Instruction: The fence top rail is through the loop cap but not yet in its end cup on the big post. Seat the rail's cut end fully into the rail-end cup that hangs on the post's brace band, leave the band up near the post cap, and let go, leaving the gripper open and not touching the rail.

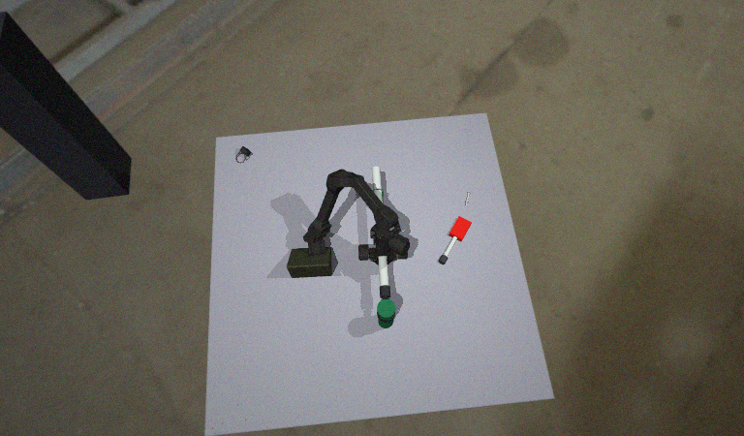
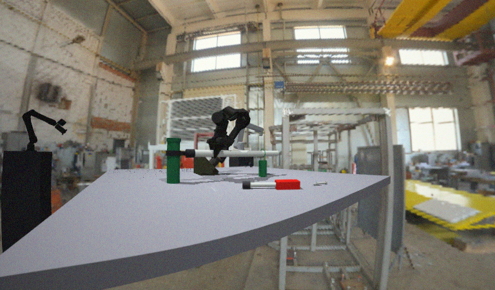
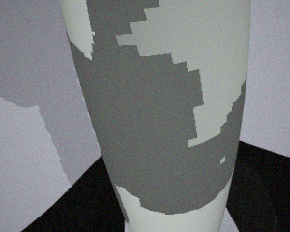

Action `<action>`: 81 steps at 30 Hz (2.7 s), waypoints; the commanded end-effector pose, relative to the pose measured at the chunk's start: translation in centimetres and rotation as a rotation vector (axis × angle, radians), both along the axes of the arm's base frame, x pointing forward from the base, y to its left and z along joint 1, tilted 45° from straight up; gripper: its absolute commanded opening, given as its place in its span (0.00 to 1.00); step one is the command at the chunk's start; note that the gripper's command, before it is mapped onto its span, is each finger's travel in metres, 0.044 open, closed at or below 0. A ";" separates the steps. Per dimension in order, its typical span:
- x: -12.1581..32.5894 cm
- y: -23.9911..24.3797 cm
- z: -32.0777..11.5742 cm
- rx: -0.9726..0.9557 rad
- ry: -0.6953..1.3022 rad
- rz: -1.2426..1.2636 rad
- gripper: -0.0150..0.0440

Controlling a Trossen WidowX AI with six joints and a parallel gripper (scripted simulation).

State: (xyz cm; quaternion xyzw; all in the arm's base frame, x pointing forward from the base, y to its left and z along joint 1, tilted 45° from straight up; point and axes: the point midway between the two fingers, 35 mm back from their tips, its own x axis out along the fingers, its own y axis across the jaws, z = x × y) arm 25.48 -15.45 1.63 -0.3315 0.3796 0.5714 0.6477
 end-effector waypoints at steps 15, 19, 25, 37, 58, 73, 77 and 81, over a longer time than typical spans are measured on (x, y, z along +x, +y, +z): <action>0.0 -0.5 -0.5 0.000 0.001 0.002 0.25; 0.0 -0.5 -0.5 0.000 0.001 0.002 0.34; 0.0 -0.5 -0.5 0.000 0.001 0.002 0.61; -0.2 -0.4 5.0 0.002 0.002 0.002 1.00; -0.7 -2.6 9.0 -0.004 -0.003 0.002 1.00; -0.7 -2.6 9.0 -0.004 -0.003 0.002 1.00; -0.7 -2.6 9.0 -0.004 -0.003 0.002 1.00; -0.7 -2.6 9.0 -0.004 -0.003 0.002 1.00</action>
